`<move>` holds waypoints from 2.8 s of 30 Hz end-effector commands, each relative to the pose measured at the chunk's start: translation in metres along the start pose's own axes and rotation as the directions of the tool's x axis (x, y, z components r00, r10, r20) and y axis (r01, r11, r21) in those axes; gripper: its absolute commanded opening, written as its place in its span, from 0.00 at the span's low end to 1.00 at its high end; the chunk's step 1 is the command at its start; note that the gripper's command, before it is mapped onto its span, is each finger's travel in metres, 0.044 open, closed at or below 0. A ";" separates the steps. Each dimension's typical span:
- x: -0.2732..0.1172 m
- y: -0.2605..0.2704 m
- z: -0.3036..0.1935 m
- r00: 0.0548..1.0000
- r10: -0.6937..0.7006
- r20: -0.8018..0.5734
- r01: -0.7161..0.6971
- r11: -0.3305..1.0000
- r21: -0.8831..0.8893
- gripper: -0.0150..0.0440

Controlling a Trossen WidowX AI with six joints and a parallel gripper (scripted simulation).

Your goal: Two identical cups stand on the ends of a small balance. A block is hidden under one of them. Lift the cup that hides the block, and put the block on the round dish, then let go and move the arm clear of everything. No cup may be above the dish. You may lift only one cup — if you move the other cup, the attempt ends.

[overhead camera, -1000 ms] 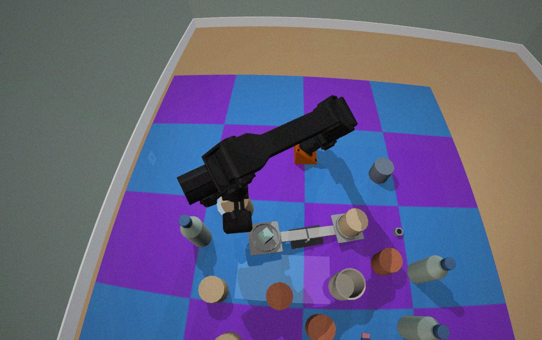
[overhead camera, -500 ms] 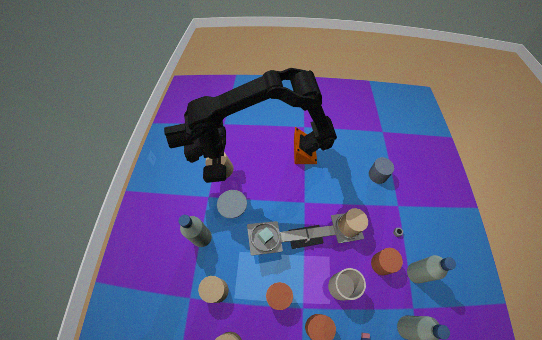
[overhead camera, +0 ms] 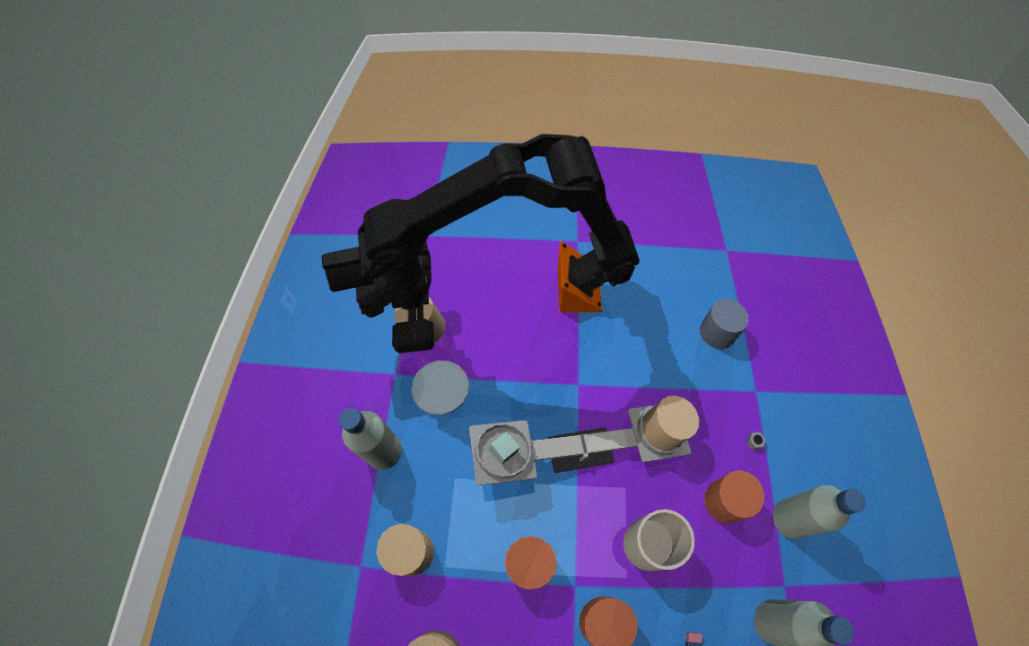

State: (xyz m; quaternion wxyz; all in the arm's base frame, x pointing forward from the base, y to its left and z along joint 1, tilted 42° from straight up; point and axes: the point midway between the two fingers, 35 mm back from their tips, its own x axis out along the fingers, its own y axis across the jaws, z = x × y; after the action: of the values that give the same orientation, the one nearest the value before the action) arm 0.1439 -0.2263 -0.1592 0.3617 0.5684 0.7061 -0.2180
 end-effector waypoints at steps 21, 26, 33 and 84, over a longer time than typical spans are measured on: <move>0.023 0.000 -0.001 1.000 0.000 -0.001 0.000 1.000 0.001 0.48; 0.023 0.000 -0.001 1.000 0.000 -0.001 0.000 1.000 0.001 0.70; 0.011 0.000 0.000 1.000 0.001 0.000 -0.001 1.000 0.001 1.00; -0.056 0.254 -0.121 1.000 0.015 -0.009 -0.018 0.832 -0.554 0.69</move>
State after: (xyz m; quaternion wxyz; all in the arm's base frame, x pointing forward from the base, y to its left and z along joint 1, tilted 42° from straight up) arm 0.3613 -0.1137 -0.0096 0.5122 0.4436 0.7354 -0.0001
